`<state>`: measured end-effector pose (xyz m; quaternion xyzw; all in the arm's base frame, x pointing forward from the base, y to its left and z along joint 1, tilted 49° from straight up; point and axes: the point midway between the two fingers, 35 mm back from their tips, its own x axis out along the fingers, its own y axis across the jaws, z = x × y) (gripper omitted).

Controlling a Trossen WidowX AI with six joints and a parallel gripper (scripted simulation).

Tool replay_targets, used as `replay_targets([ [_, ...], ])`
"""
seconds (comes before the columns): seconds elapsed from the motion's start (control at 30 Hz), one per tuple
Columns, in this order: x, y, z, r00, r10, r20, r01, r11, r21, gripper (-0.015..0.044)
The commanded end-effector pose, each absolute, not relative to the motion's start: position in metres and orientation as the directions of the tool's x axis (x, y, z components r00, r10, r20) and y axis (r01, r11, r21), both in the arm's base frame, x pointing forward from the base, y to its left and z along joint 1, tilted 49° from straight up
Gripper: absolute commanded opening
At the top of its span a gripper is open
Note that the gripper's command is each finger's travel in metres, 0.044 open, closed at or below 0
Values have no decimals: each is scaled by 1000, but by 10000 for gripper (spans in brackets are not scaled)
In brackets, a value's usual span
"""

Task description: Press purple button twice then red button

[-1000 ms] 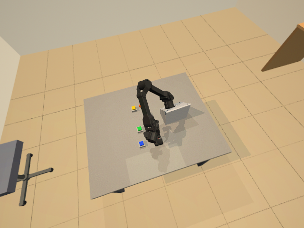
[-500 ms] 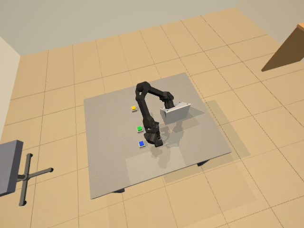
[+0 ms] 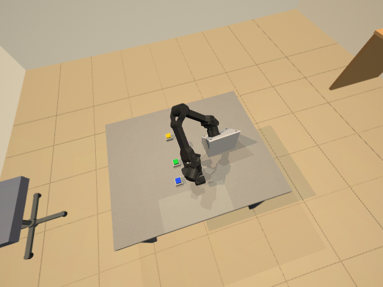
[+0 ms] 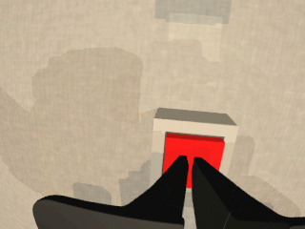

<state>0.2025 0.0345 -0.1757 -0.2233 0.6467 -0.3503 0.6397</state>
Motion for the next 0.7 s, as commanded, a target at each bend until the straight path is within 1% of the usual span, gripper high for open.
replay_targets([
  [0.0, 201, 32, -176, -83, -741, -666, 150, 651, -744, 20],
  [0.2, 201, 32, -176, -83, -741, -666, 150, 651, -744, 20],
  [0.33, 204, 56, -155, -84, -739, -668, 150, 653, -742, 20],
  [0.47, 204, 58, -153, -84, -740, -668, 149, 653, -742, 20],
  [0.53, 210, 63, -152, -83, -739, -668, 149, 654, -742, 72],
  [0.67, 244, 88, -140, -81, -738, -670, 150, 655, -740, 178],
])
